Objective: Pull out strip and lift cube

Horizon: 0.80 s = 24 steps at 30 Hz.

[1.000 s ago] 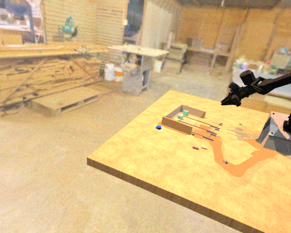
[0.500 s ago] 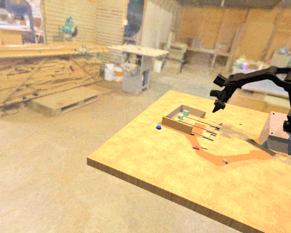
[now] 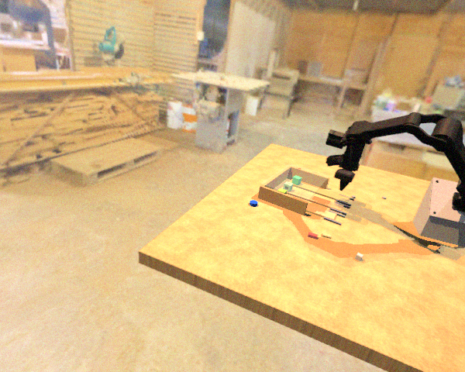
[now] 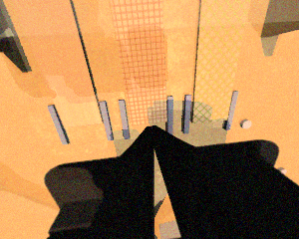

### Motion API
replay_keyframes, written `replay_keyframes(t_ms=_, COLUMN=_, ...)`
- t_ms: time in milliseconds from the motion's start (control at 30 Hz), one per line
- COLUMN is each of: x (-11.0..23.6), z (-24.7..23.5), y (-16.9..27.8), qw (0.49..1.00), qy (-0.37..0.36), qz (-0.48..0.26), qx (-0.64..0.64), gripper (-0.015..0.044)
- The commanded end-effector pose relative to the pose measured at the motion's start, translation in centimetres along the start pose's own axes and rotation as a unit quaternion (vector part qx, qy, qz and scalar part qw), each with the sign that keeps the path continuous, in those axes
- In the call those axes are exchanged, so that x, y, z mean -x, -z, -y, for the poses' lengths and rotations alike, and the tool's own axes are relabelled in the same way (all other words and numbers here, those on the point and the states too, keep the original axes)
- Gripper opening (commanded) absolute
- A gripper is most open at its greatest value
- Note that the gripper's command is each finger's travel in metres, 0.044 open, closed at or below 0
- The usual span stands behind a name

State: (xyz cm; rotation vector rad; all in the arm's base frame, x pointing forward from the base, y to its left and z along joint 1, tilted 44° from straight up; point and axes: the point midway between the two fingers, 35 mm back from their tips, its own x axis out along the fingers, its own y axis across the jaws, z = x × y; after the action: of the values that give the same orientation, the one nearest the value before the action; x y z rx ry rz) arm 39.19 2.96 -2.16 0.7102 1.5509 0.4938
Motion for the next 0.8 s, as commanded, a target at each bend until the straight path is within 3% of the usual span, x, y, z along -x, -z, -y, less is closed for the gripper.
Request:
replay_keyframes(t_ms=0, x=-0.7, z=0.2, y=0.0, qw=1.0, qy=0.002, qz=-0.004, qx=-0.001, gripper=0.0)
replay_keyframes(t_ms=767, x=-4.5, z=0.1, y=-0.1, qw=1.0, qy=0.002, qz=-0.004, qx=-0.001, gripper=0.0)
